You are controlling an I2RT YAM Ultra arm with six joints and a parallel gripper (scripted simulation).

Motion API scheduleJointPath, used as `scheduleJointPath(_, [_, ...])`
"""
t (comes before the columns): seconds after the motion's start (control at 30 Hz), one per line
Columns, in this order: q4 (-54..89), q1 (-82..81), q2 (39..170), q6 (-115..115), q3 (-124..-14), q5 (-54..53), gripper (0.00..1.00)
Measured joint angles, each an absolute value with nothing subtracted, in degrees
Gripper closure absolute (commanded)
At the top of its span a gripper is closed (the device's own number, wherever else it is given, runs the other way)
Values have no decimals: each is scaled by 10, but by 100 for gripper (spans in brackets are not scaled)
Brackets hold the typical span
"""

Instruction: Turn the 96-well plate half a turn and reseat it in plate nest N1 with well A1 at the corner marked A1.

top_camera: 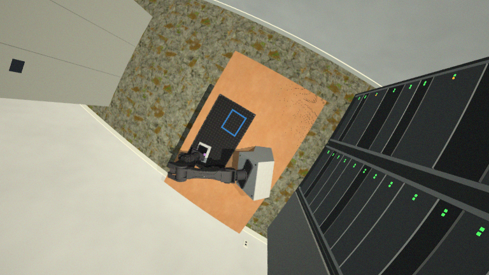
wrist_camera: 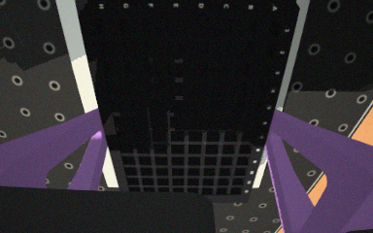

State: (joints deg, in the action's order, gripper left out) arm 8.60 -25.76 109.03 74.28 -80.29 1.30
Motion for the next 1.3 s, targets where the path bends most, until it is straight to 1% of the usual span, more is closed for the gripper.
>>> scheduleJointPath(1.3, [76,-258,1101,743,-802,13,100])
